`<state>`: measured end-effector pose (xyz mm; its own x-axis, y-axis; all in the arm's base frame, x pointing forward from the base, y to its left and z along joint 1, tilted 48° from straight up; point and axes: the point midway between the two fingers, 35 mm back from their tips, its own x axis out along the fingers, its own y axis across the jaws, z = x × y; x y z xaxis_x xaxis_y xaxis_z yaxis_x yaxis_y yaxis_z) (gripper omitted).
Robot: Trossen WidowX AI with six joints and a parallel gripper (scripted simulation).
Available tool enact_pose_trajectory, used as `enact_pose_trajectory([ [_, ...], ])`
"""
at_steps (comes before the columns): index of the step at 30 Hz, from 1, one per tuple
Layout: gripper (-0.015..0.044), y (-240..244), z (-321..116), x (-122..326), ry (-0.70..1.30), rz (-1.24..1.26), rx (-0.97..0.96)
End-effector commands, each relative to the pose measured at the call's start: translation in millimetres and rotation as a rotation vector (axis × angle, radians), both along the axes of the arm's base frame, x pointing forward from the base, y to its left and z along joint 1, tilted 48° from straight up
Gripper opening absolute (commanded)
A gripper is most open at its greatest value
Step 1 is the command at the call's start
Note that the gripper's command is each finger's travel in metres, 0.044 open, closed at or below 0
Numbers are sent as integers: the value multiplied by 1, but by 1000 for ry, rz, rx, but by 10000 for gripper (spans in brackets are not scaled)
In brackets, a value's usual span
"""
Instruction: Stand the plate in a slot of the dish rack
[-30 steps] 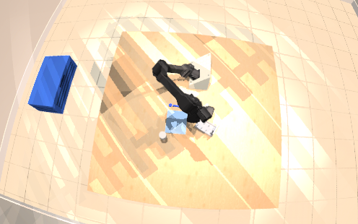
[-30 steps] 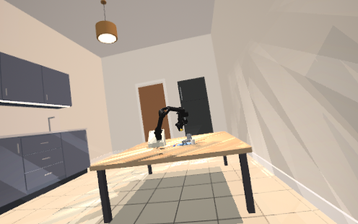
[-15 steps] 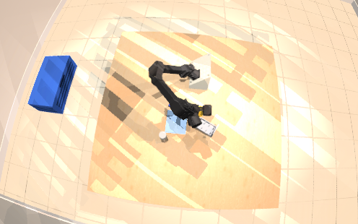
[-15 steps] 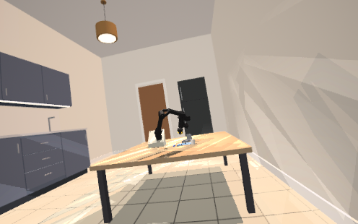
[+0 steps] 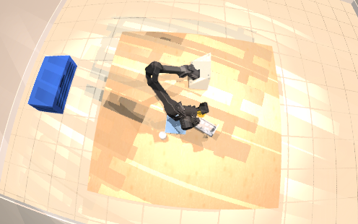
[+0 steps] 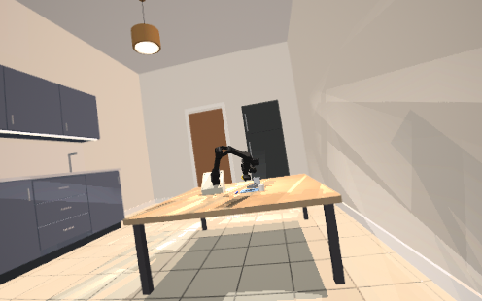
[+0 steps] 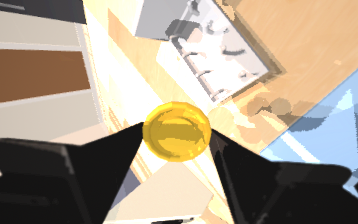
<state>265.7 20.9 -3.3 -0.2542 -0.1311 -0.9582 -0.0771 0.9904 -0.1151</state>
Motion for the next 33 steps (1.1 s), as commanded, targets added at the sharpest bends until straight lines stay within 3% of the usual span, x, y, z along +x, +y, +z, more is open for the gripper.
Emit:
enact_pose_trajectory([
  [1,0,-4,-3,-1,-20,61,95],
  [18,0,-20,-15,0,-177,340,395],
  [33,0,-36,-17,2,-425,631,544],
])
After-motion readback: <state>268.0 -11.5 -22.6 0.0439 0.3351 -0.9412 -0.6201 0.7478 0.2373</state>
